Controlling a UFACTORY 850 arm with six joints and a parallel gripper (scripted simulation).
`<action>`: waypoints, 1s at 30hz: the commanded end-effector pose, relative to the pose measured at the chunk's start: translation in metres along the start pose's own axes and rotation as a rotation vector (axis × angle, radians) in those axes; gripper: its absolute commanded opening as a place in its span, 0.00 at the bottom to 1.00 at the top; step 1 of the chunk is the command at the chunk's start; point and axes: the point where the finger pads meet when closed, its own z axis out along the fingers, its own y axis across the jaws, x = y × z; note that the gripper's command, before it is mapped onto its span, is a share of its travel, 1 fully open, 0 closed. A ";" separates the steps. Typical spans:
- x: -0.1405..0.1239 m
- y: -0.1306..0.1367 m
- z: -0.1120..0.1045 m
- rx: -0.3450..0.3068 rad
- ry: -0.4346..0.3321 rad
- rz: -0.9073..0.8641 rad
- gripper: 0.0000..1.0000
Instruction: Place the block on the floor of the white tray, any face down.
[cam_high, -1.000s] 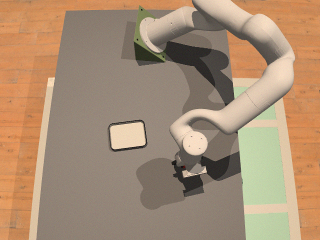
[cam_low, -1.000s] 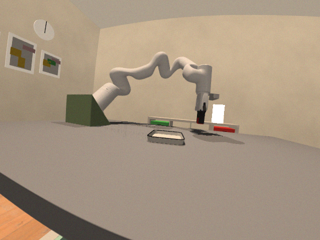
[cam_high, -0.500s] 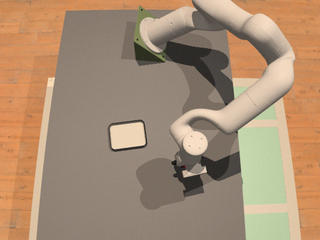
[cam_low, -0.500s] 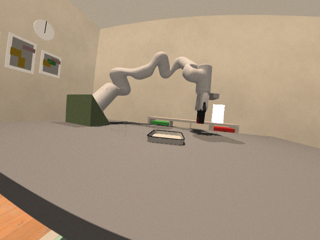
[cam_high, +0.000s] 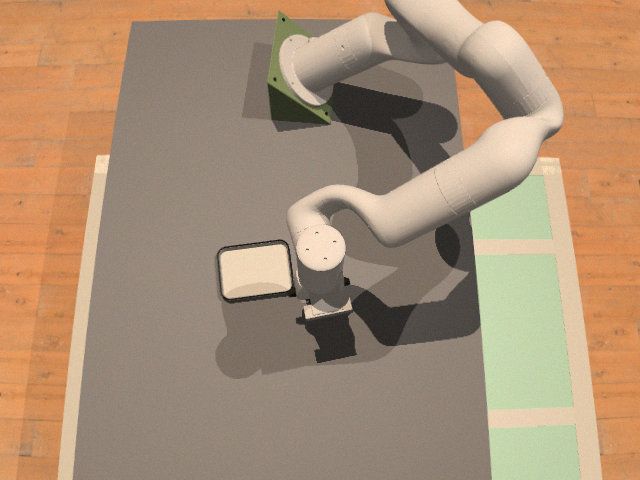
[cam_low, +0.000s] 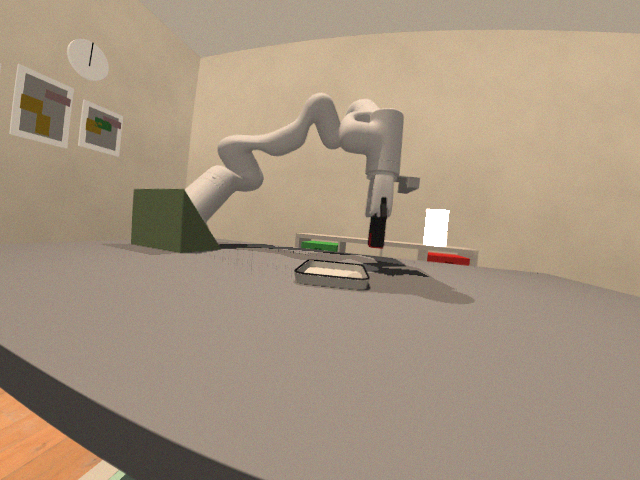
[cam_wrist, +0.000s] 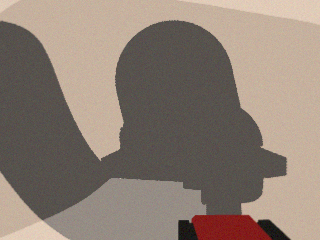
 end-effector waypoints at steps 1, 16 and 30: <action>-0.045 0.053 -0.001 -0.001 0.008 -0.001 0.00; -0.106 0.125 -0.001 -0.001 0.008 -0.001 0.00; -0.106 0.125 -0.001 -0.001 0.008 -0.001 0.00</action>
